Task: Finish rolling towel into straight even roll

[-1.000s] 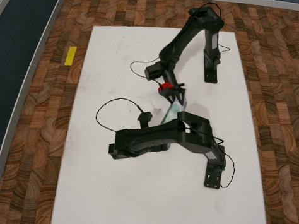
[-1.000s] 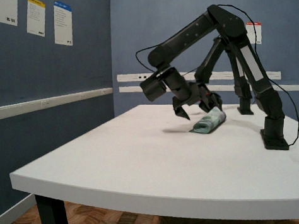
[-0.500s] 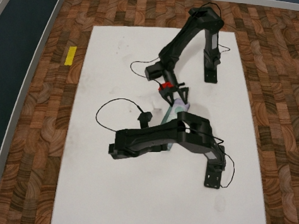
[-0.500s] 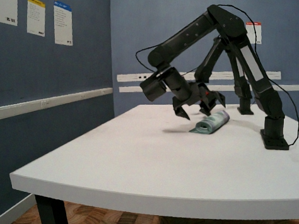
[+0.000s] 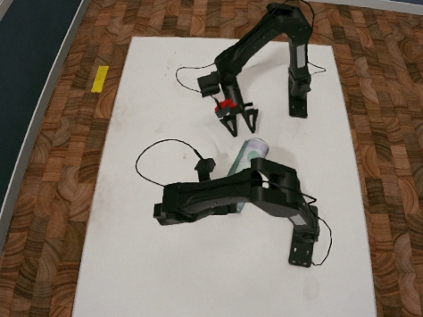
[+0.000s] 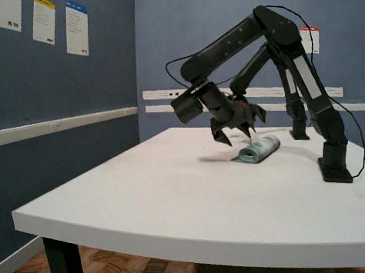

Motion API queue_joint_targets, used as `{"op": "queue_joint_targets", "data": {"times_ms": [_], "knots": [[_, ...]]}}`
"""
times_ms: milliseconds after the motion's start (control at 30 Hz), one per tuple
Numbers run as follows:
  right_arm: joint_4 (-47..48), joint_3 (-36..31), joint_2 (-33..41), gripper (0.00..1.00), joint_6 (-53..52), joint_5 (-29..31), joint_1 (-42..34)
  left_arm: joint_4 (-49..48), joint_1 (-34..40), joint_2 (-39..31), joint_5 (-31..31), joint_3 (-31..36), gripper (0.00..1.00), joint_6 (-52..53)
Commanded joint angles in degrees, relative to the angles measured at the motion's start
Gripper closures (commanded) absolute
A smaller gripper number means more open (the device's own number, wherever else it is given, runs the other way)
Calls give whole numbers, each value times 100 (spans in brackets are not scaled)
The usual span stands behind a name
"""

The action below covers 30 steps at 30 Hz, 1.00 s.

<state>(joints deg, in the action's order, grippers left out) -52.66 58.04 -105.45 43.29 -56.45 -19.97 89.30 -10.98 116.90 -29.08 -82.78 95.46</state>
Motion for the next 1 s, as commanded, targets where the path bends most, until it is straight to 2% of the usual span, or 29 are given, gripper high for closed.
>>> {"op": "queue_joint_targets", "data": {"times_ms": [0, 100, 167, 333, 500, 567, 767, 967], "knots": [[-649, 244, 224, 15, 463, -3, 76, 70, -16, -94, -8, -152, 15, -22], [-1049, 447, 119, 15, 785, 37, 185, 70, -16, -94, -8, -152, 15, -22], [-1021, 441, 157, 19, 783, 79, 159, 70, -16, -94, -8, -152, 15, -22], [-203, 63, 770, 30, 296, 416, -140, 70, -16, -94, -8, -152, 15, -22], [948, -481, 1671, 41, -378, 1112, -707, 70, -16, -94, -8, -152, 15, -22], [948, -481, 1671, 41, -378, 1112, -707, 70, -16, -94, -8, -152, 15, -22], [2227, -1229, 2724, 55, -1107, 2383, -1606, 70, -16, -94, -8, -152, 15, -22], [2848, -1667, 3205, 68, -1439, 3314, -2209, 70, -16, -94, -8, -152, 15, -22]]}}
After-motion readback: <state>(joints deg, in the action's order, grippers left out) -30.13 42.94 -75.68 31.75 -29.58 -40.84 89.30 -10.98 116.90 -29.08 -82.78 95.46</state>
